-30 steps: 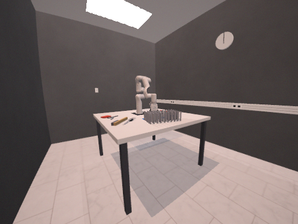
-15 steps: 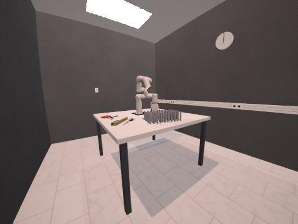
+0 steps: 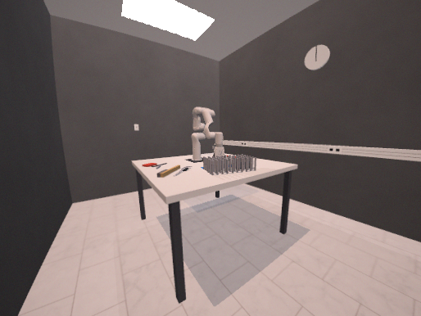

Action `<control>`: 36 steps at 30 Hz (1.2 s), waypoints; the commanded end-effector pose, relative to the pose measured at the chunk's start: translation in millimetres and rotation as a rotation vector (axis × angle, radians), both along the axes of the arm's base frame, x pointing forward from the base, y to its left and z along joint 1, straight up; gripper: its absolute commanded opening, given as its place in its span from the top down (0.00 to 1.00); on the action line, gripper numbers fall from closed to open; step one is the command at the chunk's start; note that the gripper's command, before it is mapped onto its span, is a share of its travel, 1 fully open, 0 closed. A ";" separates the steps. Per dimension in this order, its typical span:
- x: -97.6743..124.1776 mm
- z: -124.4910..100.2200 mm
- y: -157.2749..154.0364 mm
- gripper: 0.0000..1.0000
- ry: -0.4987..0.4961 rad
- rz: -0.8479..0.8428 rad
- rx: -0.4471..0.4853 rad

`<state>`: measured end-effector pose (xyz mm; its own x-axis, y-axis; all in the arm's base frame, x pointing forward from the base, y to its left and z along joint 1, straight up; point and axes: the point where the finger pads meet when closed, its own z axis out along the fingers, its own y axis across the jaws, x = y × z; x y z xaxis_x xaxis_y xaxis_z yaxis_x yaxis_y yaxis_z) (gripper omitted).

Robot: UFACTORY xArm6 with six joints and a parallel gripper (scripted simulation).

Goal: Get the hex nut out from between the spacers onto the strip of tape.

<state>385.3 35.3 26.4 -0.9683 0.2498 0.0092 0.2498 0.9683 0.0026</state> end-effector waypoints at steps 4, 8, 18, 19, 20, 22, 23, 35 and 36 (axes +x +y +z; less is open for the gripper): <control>2.4 1.3 -0.3 1.00 -0.004 0.000 0.000; 6.2 1.4 -2.2 1.00 -0.005 0.000 0.000; 12.7 1.7 -5.4 1.00 -0.005 0.000 0.000; 12.8 1.7 -5.5 1.00 -0.005 0.000 0.000; 12.8 1.7 -5.5 1.00 -0.005 0.000 0.000; 12.8 1.7 -5.5 1.00 -0.005 0.000 0.000; 12.8 1.7 -5.5 1.00 -0.005 0.000 0.000; 12.8 1.1 -5.5 1.00 -0.005 0.000 0.000; 12.8 0.8 -5.5 1.00 -0.005 0.000 0.000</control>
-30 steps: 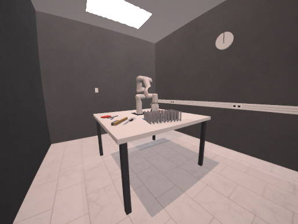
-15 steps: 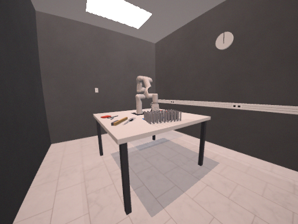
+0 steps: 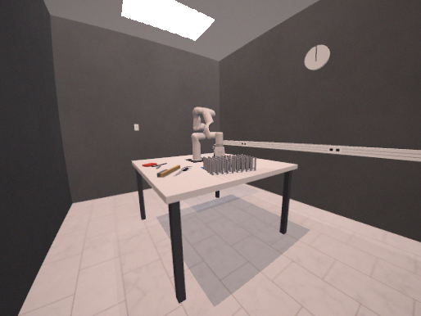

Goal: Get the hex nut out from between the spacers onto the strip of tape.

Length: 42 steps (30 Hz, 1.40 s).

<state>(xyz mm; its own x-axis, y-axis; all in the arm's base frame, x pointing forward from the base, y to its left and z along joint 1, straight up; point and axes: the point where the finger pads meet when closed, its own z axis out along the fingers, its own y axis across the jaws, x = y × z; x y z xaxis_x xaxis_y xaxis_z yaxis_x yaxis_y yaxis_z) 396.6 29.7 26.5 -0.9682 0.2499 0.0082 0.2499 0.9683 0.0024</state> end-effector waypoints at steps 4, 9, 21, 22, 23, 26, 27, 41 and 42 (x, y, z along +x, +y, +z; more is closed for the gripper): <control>1.5 -0.7 0.1 1.00 -0.004 0.000 0.000; 1.5 -2.9 0.1 1.00 -0.004 0.000 0.000; 1.5 -5.6 0.1 1.00 -0.004 0.000 0.000; 1.5 -5.7 0.1 1.00 -0.004 0.000 0.000; 1.5 -5.7 0.1 1.00 -0.004 0.000 0.000; 1.5 -5.7 0.1 1.00 -0.004 0.000 0.000; 1.5 -5.7 0.1 1.00 -0.004 0.000 0.000; 0.0 -5.7 0.5 1.00 -0.004 0.000 0.000; -0.4 -5.7 0.6 1.00 -0.004 0.000 0.000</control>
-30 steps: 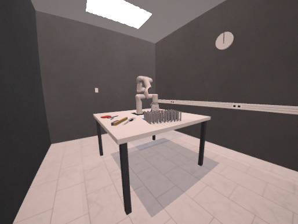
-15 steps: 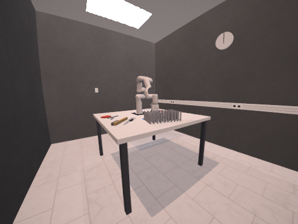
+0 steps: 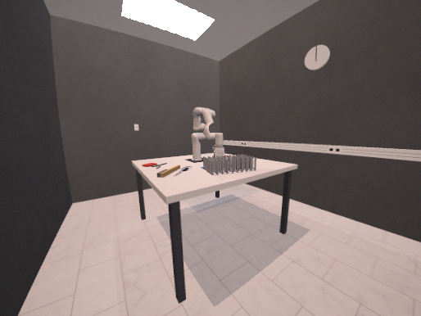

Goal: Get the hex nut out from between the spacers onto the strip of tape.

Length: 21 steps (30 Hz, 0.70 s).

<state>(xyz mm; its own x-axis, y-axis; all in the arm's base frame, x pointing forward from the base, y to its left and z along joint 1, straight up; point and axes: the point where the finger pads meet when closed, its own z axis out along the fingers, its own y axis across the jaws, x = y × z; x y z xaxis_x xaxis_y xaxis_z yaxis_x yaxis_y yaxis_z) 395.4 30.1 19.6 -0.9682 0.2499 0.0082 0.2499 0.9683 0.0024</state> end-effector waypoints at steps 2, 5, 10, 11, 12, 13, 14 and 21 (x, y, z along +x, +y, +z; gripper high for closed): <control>-0.2 1.2 0.6 1.00 -0.004 0.000 0.000; -0.8 1.2 0.8 1.00 -0.004 0.000 0.000; -4.5 1.2 1.8 1.00 -0.004 0.000 0.000; -5.4 1.2 2.1 1.00 -0.004 0.000 0.000; -6.5 1.2 2.3 1.00 -0.004 0.000 0.000; -7.5 1.2 2.6 1.00 -0.004 0.000 0.000; -8.7 1.2 3.0 1.00 -0.004 0.000 0.000; -15.4 1.2 4.8 1.00 -0.004 0.000 0.000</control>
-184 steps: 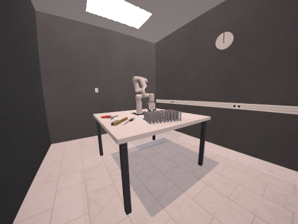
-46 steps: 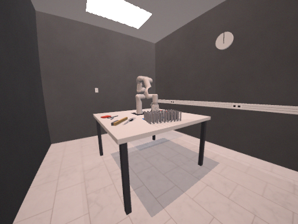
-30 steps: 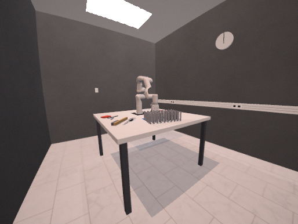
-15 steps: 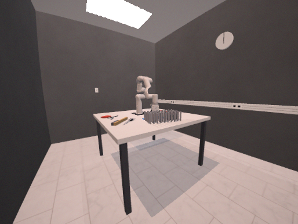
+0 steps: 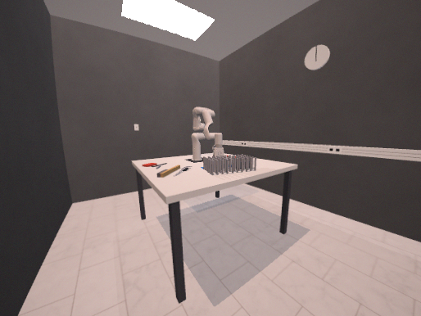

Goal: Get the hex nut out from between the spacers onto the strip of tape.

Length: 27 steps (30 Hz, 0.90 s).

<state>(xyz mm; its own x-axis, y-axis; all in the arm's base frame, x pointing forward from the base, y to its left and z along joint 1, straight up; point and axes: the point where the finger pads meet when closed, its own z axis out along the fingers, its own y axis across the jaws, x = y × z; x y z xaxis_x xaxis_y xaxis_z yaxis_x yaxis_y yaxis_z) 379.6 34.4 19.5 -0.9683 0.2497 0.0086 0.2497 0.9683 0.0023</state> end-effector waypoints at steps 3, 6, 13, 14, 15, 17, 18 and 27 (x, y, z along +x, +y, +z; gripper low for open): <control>-4.3 1.3 1.8 1.00 -0.004 0.000 0.000; -9.6 1.3 3.2 1.00 -0.004 0.000 0.000; -23.8 1.3 7.2 1.00 -0.004 0.000 0.000; -26.0 1.3 7.8 1.00 -0.004 0.000 0.000; -28.2 1.3 8.4 1.00 -0.004 0.000 0.000; -28.2 1.3 8.4 1.00 -0.004 0.000 0.000; -30.5 1.3 9.0 1.00 -0.004 0.000 0.000; -51.7 1.3 14.9 1.00 -0.004 0.000 0.000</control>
<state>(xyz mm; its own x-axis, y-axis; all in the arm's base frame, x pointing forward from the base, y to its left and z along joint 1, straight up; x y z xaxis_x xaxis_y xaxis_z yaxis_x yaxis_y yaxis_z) 332.7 47.4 19.6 -0.9683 0.2497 0.0083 0.2498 0.9683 0.0023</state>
